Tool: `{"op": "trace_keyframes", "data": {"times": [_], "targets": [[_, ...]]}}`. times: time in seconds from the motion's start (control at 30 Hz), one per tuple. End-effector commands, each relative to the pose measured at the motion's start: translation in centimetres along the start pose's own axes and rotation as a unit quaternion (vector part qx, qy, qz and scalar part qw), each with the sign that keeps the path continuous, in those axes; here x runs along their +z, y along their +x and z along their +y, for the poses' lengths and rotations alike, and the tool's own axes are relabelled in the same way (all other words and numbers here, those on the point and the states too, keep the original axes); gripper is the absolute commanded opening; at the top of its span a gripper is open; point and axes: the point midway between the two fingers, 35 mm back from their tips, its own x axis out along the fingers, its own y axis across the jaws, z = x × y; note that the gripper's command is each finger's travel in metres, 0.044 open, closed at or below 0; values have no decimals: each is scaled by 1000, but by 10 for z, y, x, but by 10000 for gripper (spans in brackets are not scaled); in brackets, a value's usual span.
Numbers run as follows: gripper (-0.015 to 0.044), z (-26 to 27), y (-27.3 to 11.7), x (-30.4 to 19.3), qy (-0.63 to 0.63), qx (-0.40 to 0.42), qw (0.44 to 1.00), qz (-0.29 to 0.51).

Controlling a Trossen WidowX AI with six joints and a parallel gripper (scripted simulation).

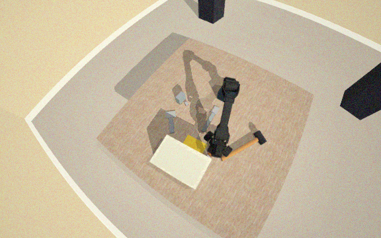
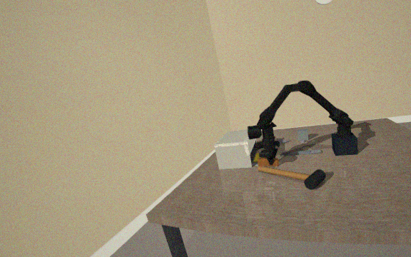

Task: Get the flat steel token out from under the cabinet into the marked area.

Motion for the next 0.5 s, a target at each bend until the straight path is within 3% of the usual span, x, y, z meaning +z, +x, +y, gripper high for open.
{"op": "trace_keyframes", "data": {"times": [0.0,0.47], "targets": [[0,-8,1,-1,4,-3,1000,2],[0,-19,1,-1,4,-3,1000,2]]}}
